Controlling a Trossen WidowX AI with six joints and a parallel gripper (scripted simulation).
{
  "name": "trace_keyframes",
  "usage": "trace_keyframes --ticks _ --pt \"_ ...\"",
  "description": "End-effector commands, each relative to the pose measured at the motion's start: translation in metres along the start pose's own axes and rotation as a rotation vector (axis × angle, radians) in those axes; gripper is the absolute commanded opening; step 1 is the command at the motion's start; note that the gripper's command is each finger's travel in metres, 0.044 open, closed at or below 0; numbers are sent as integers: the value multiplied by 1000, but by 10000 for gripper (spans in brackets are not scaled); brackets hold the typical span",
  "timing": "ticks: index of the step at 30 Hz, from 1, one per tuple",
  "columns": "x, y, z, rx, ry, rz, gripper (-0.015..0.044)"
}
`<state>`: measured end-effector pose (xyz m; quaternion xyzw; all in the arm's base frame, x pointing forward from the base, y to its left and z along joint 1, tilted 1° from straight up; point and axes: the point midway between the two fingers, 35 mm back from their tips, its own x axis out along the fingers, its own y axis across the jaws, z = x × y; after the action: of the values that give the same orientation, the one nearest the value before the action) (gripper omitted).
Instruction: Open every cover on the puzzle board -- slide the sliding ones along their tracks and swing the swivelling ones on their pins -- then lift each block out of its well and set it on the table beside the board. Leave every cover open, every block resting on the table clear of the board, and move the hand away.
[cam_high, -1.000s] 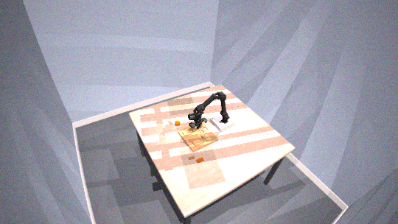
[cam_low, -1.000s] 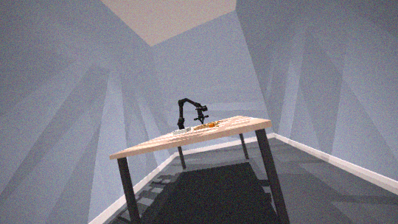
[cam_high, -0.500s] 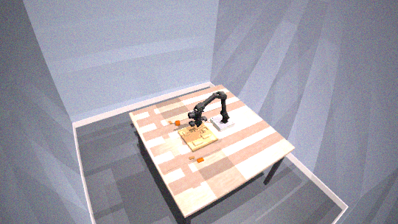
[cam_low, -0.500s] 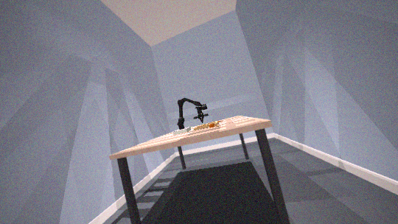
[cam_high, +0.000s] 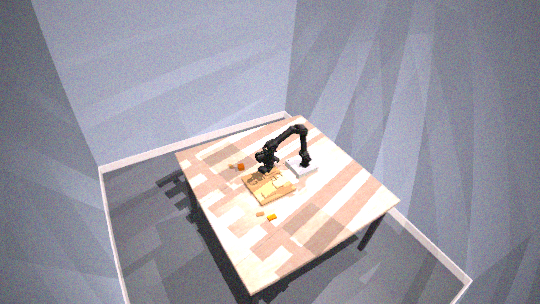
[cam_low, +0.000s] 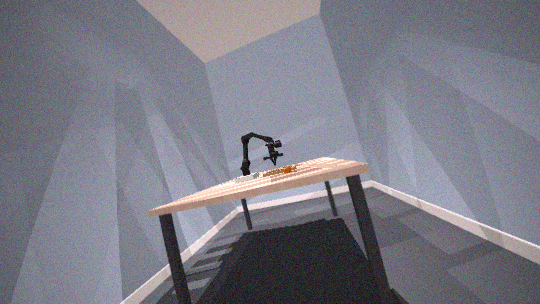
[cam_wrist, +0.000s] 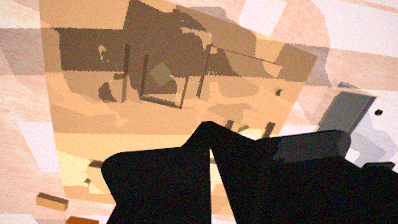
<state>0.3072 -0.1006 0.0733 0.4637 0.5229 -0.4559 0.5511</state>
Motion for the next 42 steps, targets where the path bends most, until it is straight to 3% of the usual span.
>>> trace_keyframes --ticks 1,11,42 --pt "-2 16 -12 -489 1 1 0" --pt "-7 47 -43 -1553 -1 8 0" --pt "-14 91 -111 -3424 -26 18 0"
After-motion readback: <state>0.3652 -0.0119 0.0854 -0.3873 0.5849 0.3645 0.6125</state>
